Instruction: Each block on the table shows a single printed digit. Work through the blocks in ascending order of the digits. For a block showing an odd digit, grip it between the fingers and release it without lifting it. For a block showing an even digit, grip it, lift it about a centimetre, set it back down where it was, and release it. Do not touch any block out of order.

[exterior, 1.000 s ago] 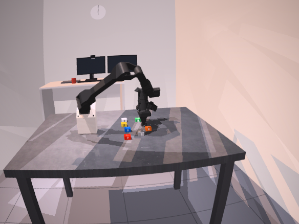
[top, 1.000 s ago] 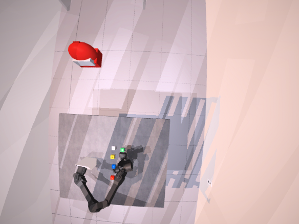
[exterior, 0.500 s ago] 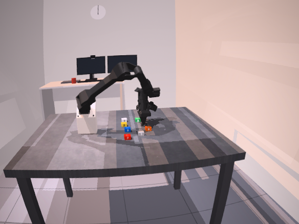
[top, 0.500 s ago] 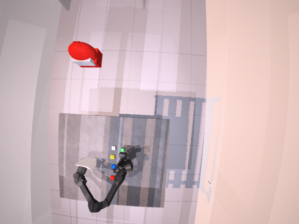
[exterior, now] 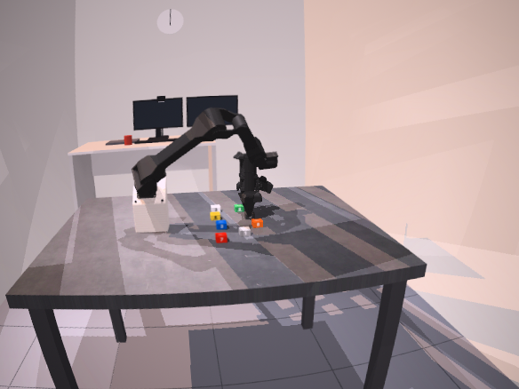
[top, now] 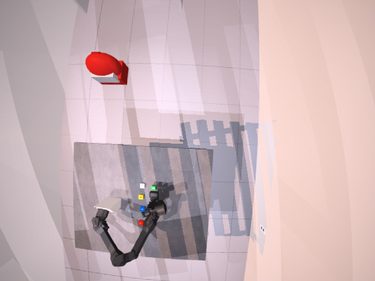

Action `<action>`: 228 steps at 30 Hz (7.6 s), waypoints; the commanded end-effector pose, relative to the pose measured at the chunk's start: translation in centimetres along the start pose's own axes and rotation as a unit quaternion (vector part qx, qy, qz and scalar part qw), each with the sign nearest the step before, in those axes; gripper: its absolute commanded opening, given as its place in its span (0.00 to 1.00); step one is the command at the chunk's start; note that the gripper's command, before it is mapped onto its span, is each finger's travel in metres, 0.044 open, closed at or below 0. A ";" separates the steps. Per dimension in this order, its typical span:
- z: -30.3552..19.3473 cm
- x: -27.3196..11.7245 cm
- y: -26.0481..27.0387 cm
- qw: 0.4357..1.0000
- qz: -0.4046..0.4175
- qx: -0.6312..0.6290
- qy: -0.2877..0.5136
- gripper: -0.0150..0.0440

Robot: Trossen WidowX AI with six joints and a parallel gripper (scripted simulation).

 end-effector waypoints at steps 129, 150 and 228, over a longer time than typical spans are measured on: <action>-5.3 -0.9 -14.7 1.000 -0.003 -0.003 0.002 0.93; -5.4 0.1 -14.7 1.000 -0.004 -0.003 0.002 0.46; -4.5 -12.0 -11.1 1.000 0.008 -0.005 -0.004 0.46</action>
Point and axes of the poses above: the point midway between the two fingers, 35 mm back from their tips, its own x axis out along the fingers, its own y axis across the jaws, z = x × y, the point moved 2 cm from there along -x, back along the fingers, and after that the axes turned 10 degrees about -x, right-handed, at the moved point
